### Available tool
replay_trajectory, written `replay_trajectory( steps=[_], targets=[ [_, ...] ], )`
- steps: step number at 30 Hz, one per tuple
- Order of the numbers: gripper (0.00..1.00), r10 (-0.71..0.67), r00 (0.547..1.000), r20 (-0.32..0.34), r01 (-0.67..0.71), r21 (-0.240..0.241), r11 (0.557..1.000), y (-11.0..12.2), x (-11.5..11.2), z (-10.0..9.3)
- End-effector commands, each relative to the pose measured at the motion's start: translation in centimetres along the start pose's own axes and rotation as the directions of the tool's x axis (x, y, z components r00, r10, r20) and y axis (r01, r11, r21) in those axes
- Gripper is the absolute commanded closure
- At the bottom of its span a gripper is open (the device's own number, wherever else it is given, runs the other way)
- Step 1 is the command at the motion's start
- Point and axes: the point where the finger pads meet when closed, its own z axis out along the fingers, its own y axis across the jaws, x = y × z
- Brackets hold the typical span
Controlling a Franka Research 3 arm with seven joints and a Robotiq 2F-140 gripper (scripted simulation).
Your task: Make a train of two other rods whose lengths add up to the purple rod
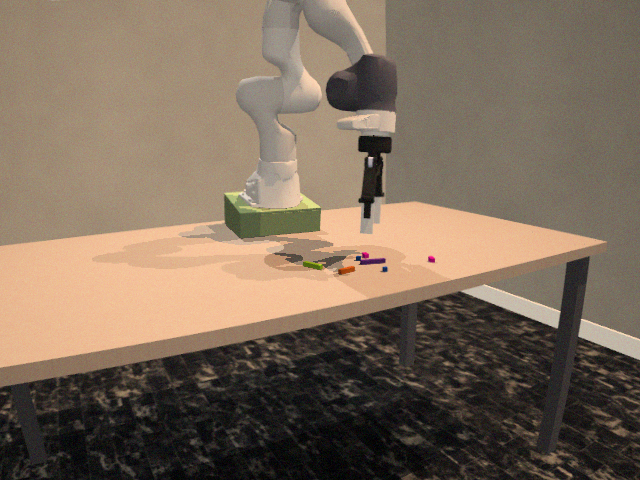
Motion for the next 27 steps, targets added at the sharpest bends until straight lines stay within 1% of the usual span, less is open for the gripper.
replay_trajectory(
  steps=[1,2,13,16,18,19,27],
  targets=[
    [0.0,-0.136,0.99,0.02,0.137,-0.02,0.99,0.03,0.08,-0.04],
    [0.0,-0.176,0.984,0.021,0.177,-0.019,0.984,0.06,0.18,-0.06],
    [0.0,-0.333,0.943,0.025,0.333,-0.015,0.943,0.18,0.57,-0.18],
    [0.0,-0.375,0.927,0.026,0.375,-0.014,0.927,0.22,0.68,-0.22],
    [0.0,-0.375,0.927,0.026,0.375,-0.014,0.927,0.22,0.68,-0.22],
    [0.0,-0.412,0.911,0.027,0.413,-0.013,0.911,0.25,0.78,-0.25],
    [0.0,-0.517,0.855,0.029,0.518,-0.01,0.856,0.35,1.05,-0.33]
  ],
)
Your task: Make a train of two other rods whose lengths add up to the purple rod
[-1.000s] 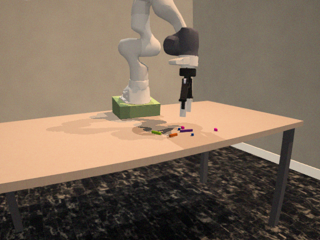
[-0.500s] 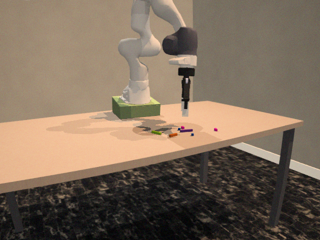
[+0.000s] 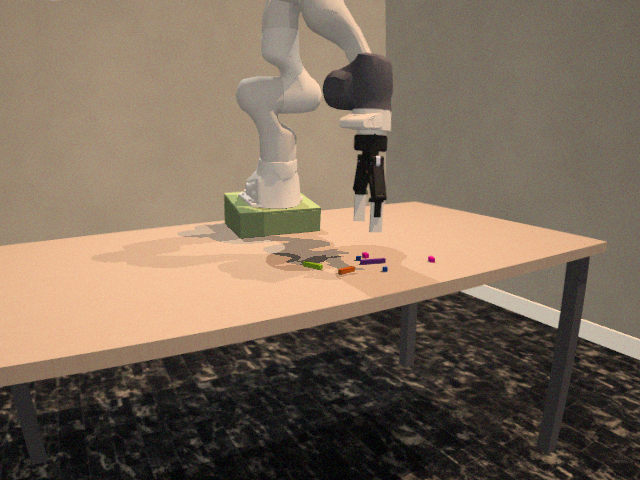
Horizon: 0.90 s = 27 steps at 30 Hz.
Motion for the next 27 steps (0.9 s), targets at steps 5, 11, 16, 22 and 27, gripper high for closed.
replay_trajectory(
  steps=[5,11,16,22,27],
  targets=[
    [0.0,-0.223,0.975,0.028,0.223,-0.007,0.975,0.22,0.17,-0.1],
    [0.0,-0.305,0.952,0.03,0.305,-0.005,0.952,0.37,0.32,-0.16],
    [0.0,-0.375,0.927,0.031,0.375,-0.002,0.927,0.5,0.44,-0.22],
    [0.0,-0.456,0.889,0.033,0.456,0.001,0.89,0.66,0.59,-0.28],
    [0.0,-0.518,0.855,0.034,0.518,0.004,0.856,0.79,0.7,-0.33]
  ],
)
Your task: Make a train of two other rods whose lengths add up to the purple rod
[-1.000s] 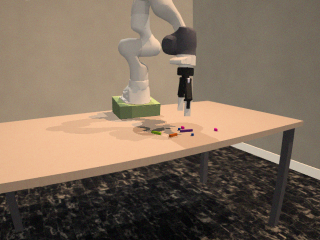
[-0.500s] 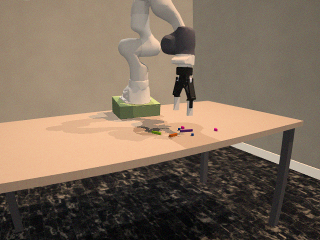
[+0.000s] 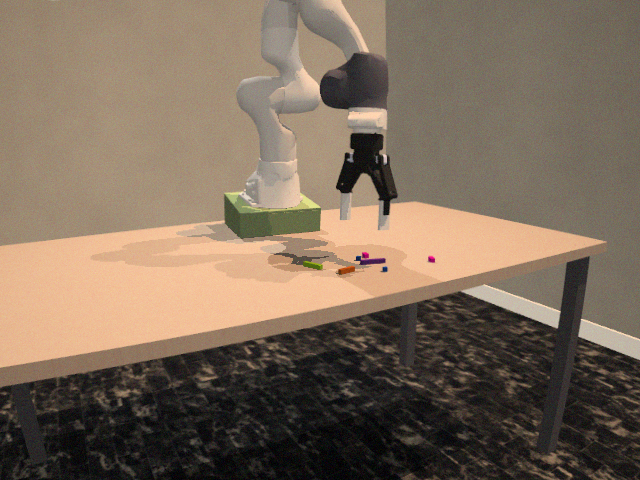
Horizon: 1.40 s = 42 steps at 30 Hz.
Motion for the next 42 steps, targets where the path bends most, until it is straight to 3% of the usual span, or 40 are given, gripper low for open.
replay_trajectory(
  steps=[1,15,30,32,33,42],
  targets=[
    [0.0,-0.164,0.986,0.029,0.164,0.003,0.986,0.1,0.0,-0.1],
    [0.0,-0.338,0.941,0.031,0.338,0.01,0.941,0.6,0.1,-0.2],
    [0.0,-0.562,0.827,0.032,0.561,0.022,0.827,1.1,0.2,-0.3],
    [0.0,-0.562,0.827,0.032,0.561,0.022,0.827,1.1,0.2,-0.3],
    [0.0,-0.596,0.803,0.032,0.595,0.024,0.803,1.2,0.3,-0.4],
    [0.0,-0.683,0.73,0.032,0.682,0.031,0.73,1.5,0.3,-0.4]
  ],
)
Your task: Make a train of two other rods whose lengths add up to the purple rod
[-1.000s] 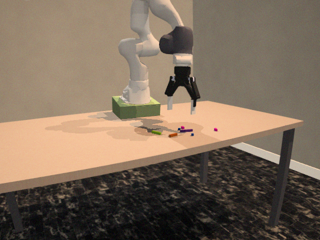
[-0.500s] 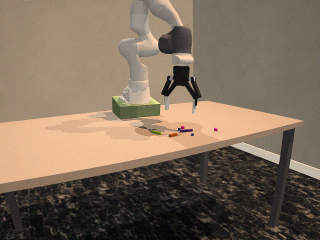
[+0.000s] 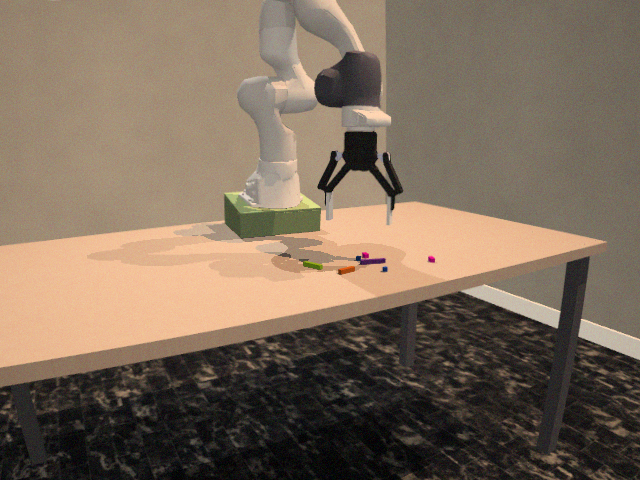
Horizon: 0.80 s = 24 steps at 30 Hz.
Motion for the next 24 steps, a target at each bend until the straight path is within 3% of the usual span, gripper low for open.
replay_trajectory(
  steps=[1,2,3,24],
  targets=[
    [0.0,-0.132,0.991,0.021,0.132,0.016,0.991,0.04,-0.06,-0.03],
    [0.0,-0.132,0.991,0.021,0.132,0.016,0.991,0.04,-0.06,-0.03],
    [0.85,-0.132,0.991,0.021,0.132,0.016,0.991,0.04,-0.06,-0.03],
    [0.85,-0.132,0.991,0.021,0.132,0.016,0.991,0.04,-0.06,-0.03]
  ],
)
